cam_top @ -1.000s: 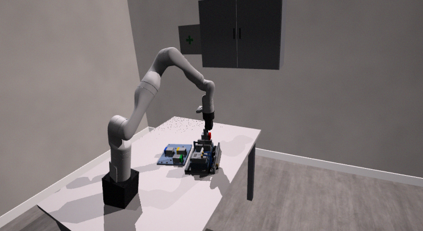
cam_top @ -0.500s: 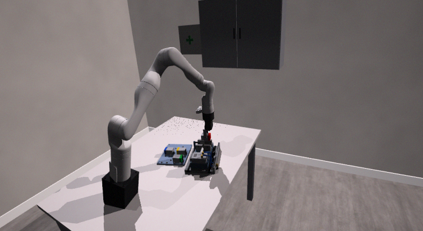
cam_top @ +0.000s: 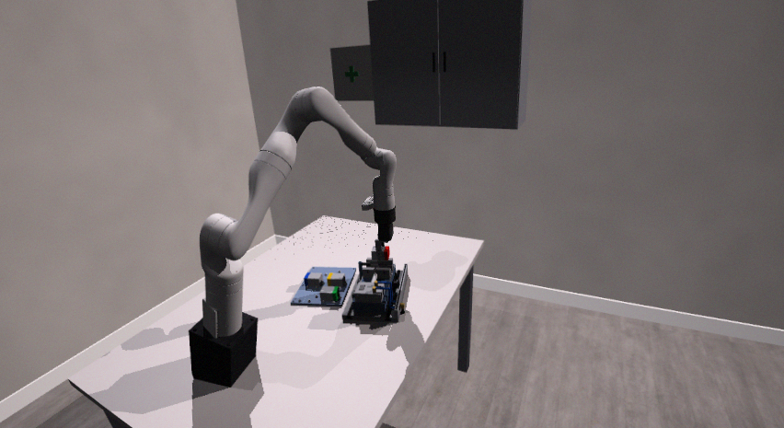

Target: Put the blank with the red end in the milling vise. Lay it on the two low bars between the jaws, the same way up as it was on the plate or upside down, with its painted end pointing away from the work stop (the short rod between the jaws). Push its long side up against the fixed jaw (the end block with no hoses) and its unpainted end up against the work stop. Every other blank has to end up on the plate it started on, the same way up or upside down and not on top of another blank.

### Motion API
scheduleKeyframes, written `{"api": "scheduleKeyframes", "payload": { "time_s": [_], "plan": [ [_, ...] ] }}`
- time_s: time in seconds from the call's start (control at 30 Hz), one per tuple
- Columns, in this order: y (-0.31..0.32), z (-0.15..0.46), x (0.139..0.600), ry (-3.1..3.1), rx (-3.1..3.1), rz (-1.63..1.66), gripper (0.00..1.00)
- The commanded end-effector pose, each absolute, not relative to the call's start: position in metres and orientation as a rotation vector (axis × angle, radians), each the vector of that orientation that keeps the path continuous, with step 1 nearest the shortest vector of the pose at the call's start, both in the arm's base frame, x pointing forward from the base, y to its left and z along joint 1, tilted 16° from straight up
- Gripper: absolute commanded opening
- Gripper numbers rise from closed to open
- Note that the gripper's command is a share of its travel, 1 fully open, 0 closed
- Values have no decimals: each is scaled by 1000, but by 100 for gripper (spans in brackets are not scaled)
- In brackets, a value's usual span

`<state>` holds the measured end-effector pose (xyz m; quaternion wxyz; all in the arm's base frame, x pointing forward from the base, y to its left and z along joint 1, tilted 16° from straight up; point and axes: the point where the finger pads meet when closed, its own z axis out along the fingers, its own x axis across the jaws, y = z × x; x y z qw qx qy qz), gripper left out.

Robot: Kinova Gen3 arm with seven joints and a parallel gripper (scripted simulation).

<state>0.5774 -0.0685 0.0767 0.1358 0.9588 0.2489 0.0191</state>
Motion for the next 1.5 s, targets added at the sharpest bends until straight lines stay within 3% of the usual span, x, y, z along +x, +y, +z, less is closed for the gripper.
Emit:
{"api": "scheduleKeyframes", "payload": {
  "time_s": [0.0,1.47],
  "plan": [
    [-67,78,578,723,2776,60,0],
    [-64,73,575,723,2776,60,0]
  ]
}}
